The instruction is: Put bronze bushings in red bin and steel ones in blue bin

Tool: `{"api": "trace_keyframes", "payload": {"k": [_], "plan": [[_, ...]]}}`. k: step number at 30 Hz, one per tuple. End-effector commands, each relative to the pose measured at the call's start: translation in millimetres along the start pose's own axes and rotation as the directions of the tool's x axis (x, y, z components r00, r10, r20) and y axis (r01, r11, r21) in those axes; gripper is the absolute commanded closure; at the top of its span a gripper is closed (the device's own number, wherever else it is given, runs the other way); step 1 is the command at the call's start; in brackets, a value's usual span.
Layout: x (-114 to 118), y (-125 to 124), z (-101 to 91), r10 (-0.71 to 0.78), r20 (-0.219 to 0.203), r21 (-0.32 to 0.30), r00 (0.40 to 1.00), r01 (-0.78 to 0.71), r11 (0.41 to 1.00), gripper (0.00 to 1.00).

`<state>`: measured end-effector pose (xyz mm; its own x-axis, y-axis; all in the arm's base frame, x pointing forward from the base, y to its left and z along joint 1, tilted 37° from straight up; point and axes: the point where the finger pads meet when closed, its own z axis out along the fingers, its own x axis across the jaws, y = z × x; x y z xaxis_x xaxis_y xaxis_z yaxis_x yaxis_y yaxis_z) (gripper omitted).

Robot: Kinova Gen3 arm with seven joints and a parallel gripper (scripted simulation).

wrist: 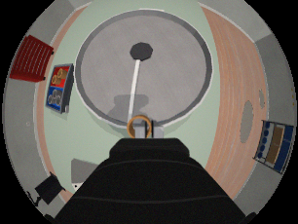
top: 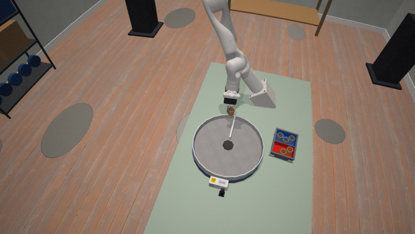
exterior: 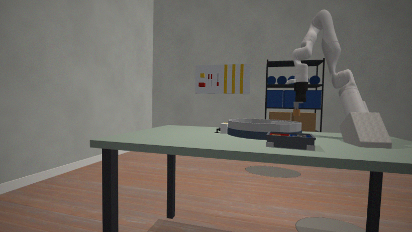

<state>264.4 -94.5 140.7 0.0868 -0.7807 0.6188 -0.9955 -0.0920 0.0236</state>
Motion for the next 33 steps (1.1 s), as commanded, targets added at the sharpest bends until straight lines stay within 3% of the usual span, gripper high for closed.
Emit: {"api": "trace_keyframes", "payload": {"k": [1, 14, 19, 24, 29, 32, 33], "plan": [[-4, -5, -12.5, -0.006, 0.014, 0.018, 1.0, 0.006, 1.0, 1.0], [-4, -4, -15.9, -0.006, 0.014, 0.018, 1.0, 0.006, 1.0, 1.0], [-56, -31, -16.9, -0.179, 0.009, 0.02, 0.984, 0.179, 0.984, 1.0], [-56, -31, -16.9, -0.179, 0.009, 0.02, 0.984, 0.179, 0.984, 1.0], [-109, -57, -18.1, -0.348, 0.006, 0.021, 0.938, 0.347, 0.938, 1.0], [-109, -57, -18.1, -0.348, 0.006, 0.021, 0.938, 0.347, 0.938, 1.0], [-119, -62, -18.4, -0.38, 0.005, 0.021, 0.925, 0.38, 0.925, 1.0]]}}
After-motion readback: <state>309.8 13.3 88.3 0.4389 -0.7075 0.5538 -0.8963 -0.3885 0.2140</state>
